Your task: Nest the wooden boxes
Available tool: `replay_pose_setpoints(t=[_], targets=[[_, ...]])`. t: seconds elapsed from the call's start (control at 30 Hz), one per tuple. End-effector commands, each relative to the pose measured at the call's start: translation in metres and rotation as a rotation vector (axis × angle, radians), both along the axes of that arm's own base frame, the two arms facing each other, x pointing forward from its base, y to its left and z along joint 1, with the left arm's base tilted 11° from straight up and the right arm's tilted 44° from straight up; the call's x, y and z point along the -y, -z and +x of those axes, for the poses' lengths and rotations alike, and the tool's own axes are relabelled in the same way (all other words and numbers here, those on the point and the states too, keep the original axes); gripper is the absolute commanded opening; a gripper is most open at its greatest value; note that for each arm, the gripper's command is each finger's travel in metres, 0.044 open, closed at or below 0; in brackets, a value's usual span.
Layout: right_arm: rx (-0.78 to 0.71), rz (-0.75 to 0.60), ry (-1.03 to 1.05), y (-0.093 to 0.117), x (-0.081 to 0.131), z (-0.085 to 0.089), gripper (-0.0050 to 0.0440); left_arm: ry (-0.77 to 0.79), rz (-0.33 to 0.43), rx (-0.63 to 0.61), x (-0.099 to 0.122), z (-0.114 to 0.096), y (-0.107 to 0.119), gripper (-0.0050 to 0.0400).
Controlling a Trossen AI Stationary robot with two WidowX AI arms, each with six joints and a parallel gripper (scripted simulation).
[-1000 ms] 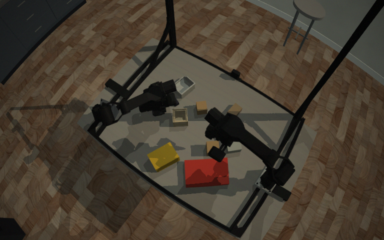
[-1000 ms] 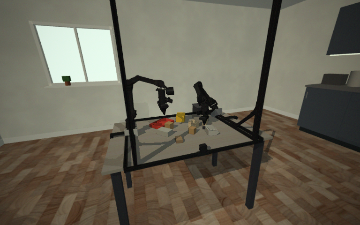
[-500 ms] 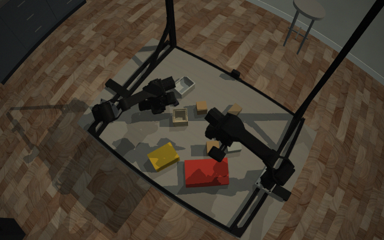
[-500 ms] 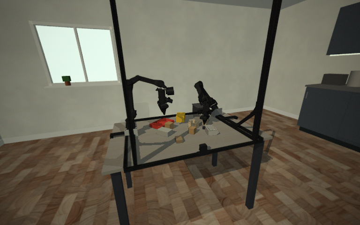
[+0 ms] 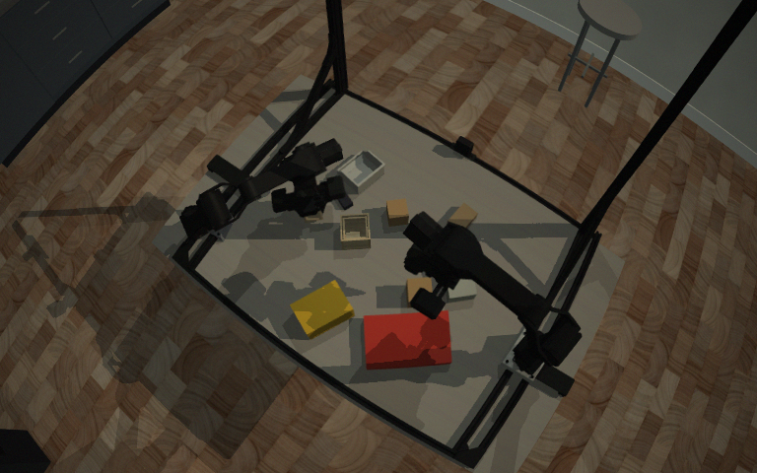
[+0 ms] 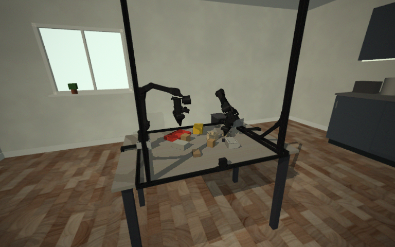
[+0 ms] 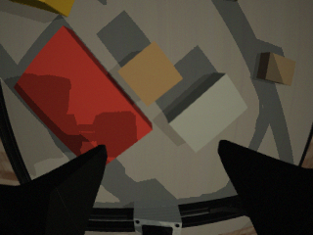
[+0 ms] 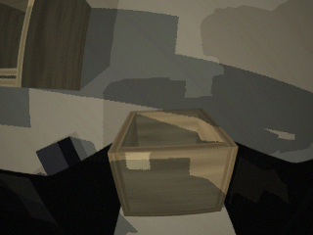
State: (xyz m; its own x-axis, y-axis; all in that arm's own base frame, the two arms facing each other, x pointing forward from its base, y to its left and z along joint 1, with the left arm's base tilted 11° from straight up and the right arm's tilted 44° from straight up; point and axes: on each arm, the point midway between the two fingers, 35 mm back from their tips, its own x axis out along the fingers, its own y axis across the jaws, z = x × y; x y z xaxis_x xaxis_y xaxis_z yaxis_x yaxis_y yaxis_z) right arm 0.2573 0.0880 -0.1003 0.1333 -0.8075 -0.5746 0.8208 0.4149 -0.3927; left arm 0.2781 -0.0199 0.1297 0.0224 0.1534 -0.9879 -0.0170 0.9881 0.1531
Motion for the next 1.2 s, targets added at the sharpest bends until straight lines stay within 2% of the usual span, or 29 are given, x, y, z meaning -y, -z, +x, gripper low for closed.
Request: replay_pose_setpoints(t=[0.0,0.57,0.77,1.17], targets=[[0.02,-0.06,-0.027,0.003,-0.002,-0.002,0.0,0.003,-0.003,-0.004,0.0,-0.001,0.001,0.04],[0.077,-0.173,-0.082,0.001,-0.012,-0.006,0.0,0.003,-0.003,-0.004,0.0,-0.001,0.001,0.04],[0.126,-0.276,-0.126,0.003,-0.015,-0.009,0.0,0.003,-0.003,-0.004,0.0,-0.001,0.001,0.04],[0.157,-0.339,-0.154,0.003,-0.019,-0.011,0.0,0.003,-0.003,-0.004,0.0,-0.001,0.001,0.04]])
